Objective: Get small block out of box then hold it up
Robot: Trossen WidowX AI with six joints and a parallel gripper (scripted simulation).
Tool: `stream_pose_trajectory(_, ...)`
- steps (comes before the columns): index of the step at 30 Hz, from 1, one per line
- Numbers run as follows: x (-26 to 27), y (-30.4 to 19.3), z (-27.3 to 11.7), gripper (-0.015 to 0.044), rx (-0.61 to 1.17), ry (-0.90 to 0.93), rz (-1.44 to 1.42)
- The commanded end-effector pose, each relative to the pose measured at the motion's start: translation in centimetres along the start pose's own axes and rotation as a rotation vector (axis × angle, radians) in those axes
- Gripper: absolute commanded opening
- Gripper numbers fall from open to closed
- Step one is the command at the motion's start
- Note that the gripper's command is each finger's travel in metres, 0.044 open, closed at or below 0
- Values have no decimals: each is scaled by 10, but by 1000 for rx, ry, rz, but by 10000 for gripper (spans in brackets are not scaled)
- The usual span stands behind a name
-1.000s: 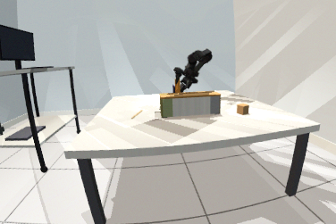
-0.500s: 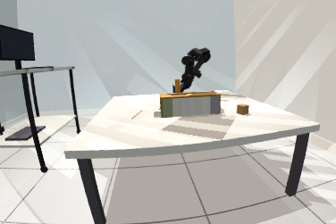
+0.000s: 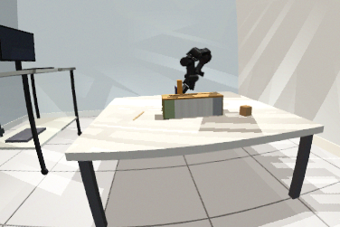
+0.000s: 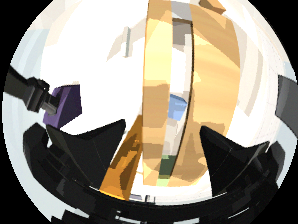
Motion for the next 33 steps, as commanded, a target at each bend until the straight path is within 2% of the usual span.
stream_pose_trajectory(1,-2,-4,-2,400,-3,-5,-4)
stream_pose_trajectory(33,-13,-54,-4,400,3,-7,-4)
Point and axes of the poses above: the point midway between the two fingers, 35 mm back from their tips, its own z axis out along the fingers, its own x axis across the jaws, y = z × x, the point moved 9 cm from there along -z, back along the fingers, and after that the axes turned 7 degrees about z, right-handed, at the moved point
